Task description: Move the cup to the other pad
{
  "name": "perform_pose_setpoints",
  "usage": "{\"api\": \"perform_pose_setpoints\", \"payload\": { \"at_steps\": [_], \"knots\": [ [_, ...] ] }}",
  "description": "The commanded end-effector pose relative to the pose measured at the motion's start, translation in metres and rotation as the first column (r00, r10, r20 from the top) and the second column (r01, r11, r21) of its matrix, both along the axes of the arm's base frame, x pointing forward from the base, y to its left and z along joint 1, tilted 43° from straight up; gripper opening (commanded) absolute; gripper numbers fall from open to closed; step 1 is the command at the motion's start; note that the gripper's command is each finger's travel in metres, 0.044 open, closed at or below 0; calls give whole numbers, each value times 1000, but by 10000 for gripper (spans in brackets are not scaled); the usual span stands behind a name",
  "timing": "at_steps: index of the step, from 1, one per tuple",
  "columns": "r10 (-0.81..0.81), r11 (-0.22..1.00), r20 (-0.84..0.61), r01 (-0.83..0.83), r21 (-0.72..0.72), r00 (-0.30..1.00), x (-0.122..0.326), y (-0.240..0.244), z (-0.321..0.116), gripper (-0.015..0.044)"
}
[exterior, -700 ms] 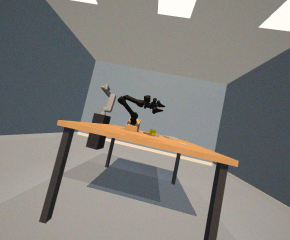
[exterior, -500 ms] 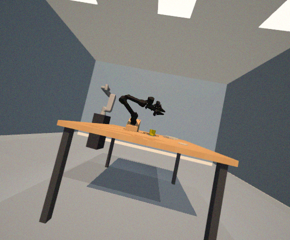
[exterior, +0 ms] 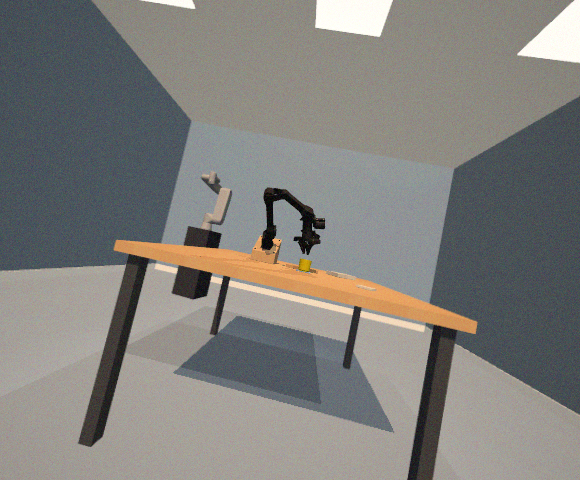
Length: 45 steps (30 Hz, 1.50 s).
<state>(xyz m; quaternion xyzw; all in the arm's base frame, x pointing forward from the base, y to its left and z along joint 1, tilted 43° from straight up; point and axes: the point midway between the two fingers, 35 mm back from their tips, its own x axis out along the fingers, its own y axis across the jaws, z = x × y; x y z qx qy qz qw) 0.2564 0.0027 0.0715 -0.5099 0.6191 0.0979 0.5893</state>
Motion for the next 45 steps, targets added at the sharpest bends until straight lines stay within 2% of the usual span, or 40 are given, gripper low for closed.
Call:
{"api": "perform_pose_setpoints", "payload": {
  "at_steps": [1,45],
  "knots": [
    [134,960,-304,-199,-195,943,-14,-8,0,167],
    [134,960,-303,-200,-196,943,-7,-46,-42,167]
  ]
}}
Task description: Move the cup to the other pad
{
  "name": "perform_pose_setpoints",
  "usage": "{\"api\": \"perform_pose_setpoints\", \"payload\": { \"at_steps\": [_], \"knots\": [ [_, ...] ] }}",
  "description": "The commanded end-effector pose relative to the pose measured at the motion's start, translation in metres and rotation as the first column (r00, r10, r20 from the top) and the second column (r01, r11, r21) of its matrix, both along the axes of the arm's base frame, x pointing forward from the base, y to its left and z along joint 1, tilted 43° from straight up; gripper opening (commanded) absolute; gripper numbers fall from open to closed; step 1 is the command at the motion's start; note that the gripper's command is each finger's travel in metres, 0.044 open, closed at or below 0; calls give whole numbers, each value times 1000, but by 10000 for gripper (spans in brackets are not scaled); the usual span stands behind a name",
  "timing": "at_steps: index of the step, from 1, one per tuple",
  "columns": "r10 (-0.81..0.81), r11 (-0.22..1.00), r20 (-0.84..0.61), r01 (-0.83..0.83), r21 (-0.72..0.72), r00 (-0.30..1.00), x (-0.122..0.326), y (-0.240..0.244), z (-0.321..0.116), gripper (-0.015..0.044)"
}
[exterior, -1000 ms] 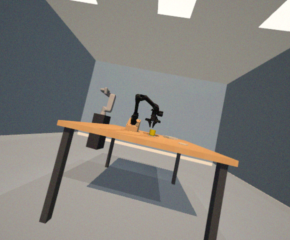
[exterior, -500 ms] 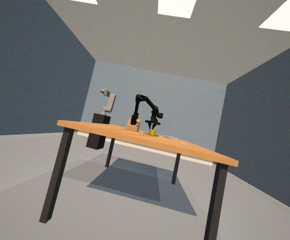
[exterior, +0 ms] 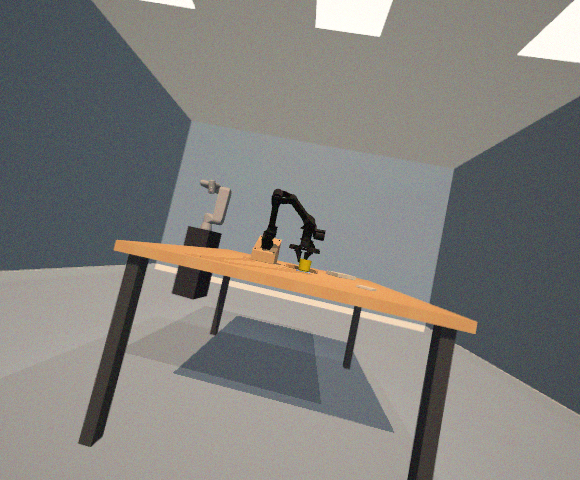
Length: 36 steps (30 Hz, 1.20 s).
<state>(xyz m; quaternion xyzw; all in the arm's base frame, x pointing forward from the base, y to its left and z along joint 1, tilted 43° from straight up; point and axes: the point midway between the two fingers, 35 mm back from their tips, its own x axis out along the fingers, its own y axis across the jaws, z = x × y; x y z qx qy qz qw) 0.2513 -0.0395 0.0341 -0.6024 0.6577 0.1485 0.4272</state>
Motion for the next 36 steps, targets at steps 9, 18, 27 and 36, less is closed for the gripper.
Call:
{"api": "perform_pose_setpoints", "payload": {
  "at_steps": [9,18,27,36],
  "knots": [
    [3,1000,-10,-3,-8,1000,-2,-9,-9,167],
    [-1,1000,-3,1,-3,1000,-1,-8,-7,107],
    [-1,1000,-3,1,-3,1000,-1,-8,-7,47],
    [0,1000,-3,0,-3,1000,-1,-5,-5,0]
  ]
}}
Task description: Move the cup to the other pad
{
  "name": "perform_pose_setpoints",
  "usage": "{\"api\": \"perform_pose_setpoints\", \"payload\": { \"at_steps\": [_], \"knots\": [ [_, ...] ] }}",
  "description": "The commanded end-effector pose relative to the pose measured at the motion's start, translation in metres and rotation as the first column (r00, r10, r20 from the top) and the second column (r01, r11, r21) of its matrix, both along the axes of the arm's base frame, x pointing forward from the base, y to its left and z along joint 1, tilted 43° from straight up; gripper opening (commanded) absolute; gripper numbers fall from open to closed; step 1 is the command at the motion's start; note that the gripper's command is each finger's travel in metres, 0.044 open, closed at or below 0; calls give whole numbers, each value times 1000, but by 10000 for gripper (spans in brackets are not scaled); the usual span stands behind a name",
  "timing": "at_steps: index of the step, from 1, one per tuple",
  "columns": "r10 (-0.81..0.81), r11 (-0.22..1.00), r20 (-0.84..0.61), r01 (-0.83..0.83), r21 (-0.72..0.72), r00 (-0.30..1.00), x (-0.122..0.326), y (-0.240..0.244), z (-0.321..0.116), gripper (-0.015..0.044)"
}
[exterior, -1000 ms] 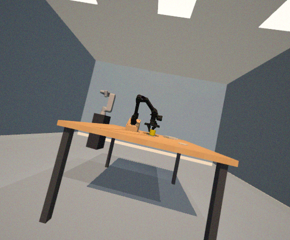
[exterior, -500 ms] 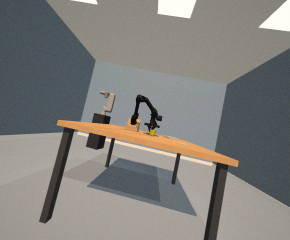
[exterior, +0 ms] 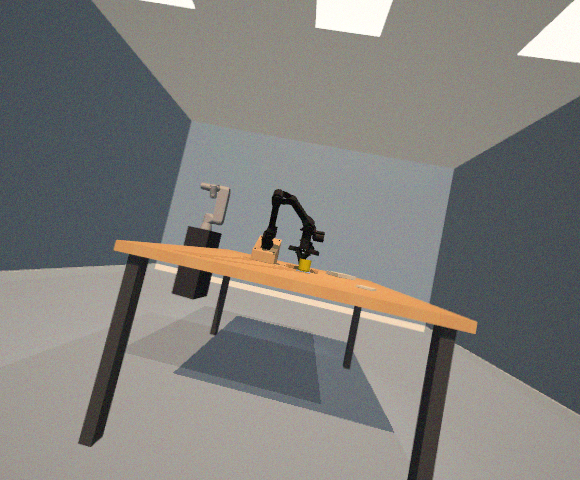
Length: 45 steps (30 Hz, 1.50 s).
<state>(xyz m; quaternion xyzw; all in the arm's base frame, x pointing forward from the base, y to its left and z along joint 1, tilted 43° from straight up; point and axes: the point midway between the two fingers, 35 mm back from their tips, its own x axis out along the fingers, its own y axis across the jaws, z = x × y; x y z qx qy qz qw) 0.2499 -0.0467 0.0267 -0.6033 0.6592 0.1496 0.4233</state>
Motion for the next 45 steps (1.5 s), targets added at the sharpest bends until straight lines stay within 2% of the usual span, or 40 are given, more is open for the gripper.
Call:
{"api": "perform_pose_setpoints", "payload": {
  "at_steps": [1,16,34,45],
  "knots": [
    [-1,1000,4,1,2,1000,1,3,3,0],
    [2,1000,-3,-2,-2,1000,-9,32,31,0],
    [7,1000,-14,-7,-8,1000,-10,30,28,0],
    [4,1000,-8,-4,-3,1000,-13,46,15,0]
  ]
}}
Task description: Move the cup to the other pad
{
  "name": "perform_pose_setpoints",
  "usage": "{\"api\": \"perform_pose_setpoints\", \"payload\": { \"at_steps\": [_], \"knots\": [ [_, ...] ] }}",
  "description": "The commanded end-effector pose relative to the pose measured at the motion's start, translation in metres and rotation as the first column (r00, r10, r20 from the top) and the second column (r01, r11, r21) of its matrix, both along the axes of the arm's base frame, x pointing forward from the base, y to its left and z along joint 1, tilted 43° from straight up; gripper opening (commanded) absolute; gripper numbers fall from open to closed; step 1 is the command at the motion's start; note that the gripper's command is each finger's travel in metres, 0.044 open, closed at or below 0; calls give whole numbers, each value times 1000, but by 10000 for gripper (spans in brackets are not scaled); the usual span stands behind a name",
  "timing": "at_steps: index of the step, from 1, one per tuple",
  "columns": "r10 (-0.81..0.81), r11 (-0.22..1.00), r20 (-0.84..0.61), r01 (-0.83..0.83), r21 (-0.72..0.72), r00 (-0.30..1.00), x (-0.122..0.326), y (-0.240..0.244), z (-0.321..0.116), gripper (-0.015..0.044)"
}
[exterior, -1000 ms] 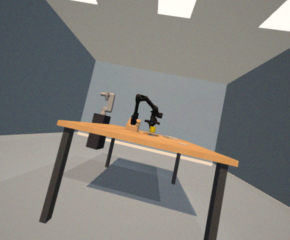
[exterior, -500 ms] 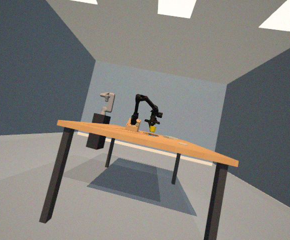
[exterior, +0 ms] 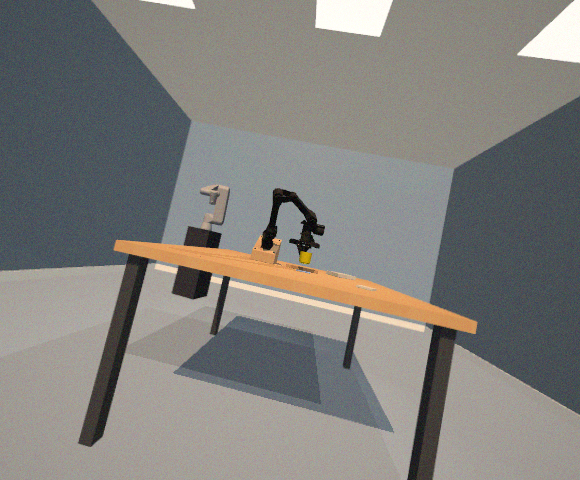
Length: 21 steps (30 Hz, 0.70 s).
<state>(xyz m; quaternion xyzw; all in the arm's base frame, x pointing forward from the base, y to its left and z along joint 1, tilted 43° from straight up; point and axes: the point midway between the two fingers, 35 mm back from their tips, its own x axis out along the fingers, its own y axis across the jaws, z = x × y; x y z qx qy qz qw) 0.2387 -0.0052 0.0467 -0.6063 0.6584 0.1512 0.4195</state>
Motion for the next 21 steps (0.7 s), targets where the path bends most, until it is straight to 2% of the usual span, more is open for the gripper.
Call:
{"api": "perform_pose_setpoints", "payload": {
  "at_steps": [1,21],
  "knots": [
    [-3,1000,-2,3,3,1000,-2,6,-7,0],
    [-5,1000,1,5,7,1000,-12,42,-37,0]
  ]
}}
